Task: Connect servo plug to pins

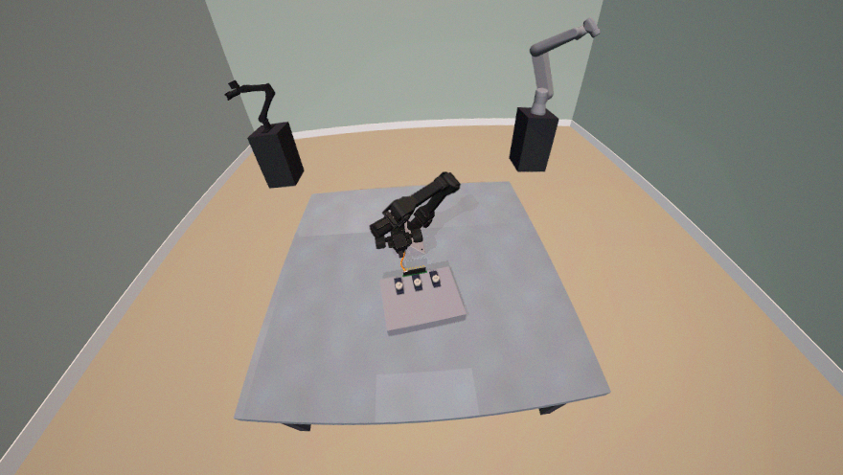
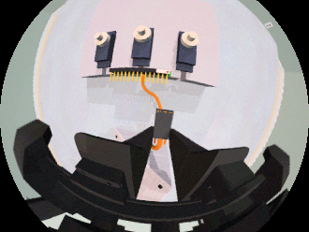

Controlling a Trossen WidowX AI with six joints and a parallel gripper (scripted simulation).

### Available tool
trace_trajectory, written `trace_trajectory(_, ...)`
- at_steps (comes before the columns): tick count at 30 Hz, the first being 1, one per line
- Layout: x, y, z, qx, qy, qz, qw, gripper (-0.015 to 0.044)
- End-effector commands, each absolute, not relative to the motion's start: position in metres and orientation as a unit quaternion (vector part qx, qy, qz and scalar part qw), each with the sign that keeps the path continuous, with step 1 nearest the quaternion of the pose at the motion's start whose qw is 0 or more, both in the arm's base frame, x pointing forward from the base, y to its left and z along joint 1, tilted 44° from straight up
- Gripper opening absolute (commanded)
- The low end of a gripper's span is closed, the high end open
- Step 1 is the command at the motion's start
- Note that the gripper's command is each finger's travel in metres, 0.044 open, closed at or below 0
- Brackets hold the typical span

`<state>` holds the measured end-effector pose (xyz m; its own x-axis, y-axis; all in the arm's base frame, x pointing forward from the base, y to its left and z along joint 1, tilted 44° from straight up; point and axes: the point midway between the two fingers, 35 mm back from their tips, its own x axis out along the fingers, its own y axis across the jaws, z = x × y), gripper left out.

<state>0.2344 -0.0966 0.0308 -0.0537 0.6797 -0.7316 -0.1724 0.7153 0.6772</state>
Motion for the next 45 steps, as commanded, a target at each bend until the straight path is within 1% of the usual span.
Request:
trace_trajectory(1, 0.224, -0.092, 0.03, 0.192, 0.65, 0.327, 0.659, 0.0)
trace_trajectory(13, 0.221, -0.065, 0.002, 0.192, 0.65, 0.327, 0.659, 0.0)
trace_trajectory(18, 0.225, -0.064, 0.002, 0.192, 0.649, 0.327, 0.659, 0.0)
trace_trajectory(26, 0.254, -0.058, 0.008, 0.192, 0.649, 0.328, 0.659, 0.0)
trace_trajectory(45, 0.258, -0.059, 0.006, 0.192, 0.649, 0.328, 0.659, 0.0)
